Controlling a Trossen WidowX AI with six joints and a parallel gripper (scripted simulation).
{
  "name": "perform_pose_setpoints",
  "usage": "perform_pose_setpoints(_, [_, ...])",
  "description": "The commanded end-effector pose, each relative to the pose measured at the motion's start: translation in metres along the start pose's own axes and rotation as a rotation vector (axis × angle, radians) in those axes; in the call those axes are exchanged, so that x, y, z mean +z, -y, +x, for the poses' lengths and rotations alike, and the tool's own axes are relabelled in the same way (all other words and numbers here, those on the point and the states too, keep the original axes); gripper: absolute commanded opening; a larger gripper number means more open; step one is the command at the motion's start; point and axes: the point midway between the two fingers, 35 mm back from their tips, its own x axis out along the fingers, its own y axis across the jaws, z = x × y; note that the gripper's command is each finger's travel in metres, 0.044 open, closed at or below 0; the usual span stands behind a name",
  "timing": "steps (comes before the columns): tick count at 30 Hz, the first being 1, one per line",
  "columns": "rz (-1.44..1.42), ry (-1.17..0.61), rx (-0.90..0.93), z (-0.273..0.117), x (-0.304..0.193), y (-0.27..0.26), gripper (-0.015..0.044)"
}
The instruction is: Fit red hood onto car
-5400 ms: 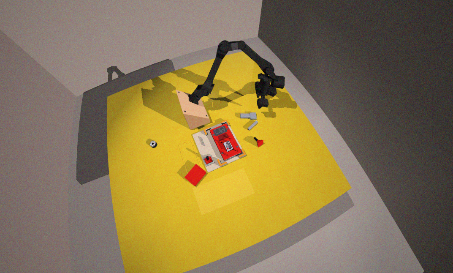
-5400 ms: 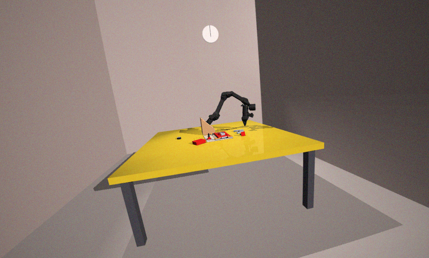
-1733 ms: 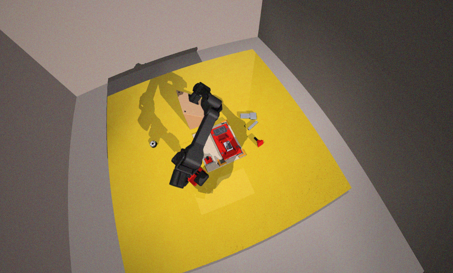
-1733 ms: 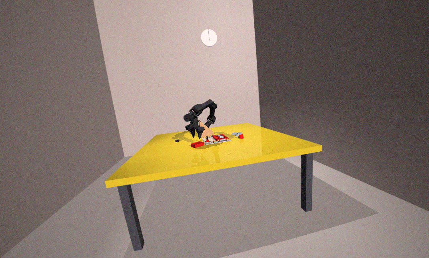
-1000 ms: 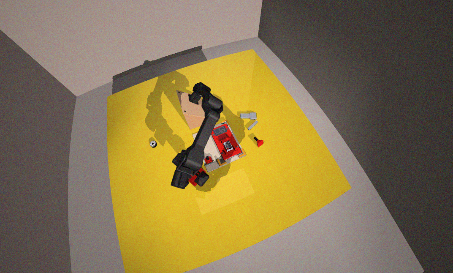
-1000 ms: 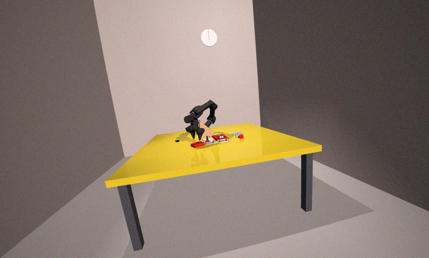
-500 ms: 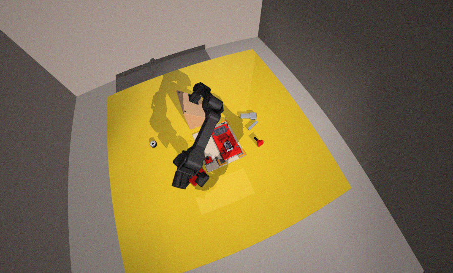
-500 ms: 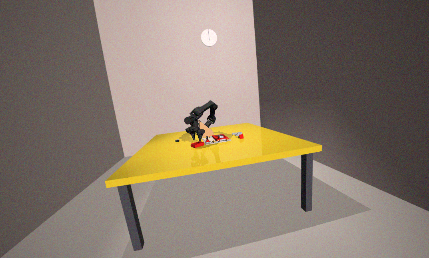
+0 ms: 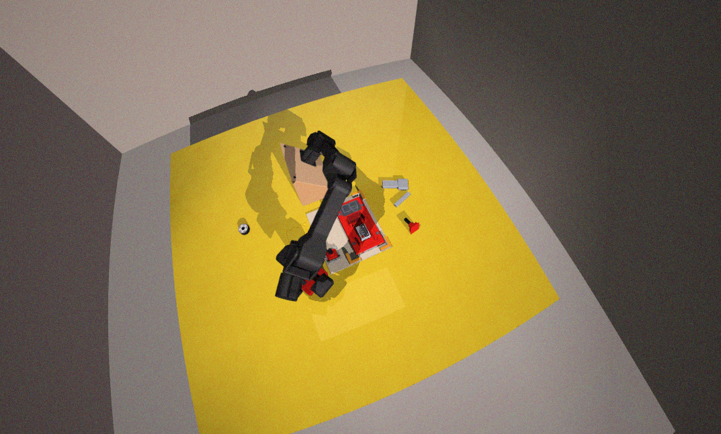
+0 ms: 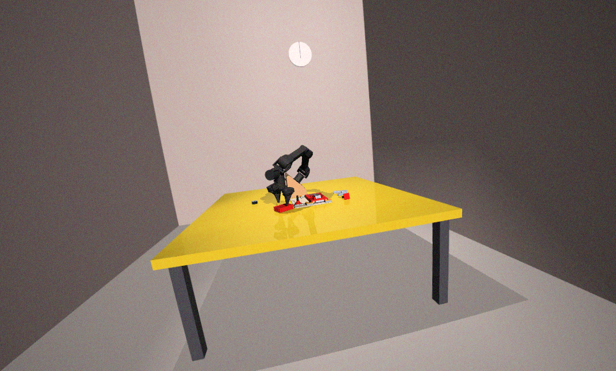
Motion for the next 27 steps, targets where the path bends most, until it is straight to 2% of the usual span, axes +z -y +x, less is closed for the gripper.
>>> perform_pose_setpoints(1, [0.005,-0.003,0.004,0.003,0.000,0.000,0.0440])
perform_pose_setpoints(27, [0.005,-0.004,0.005,0.015,-0.001,0.000,0.0440])
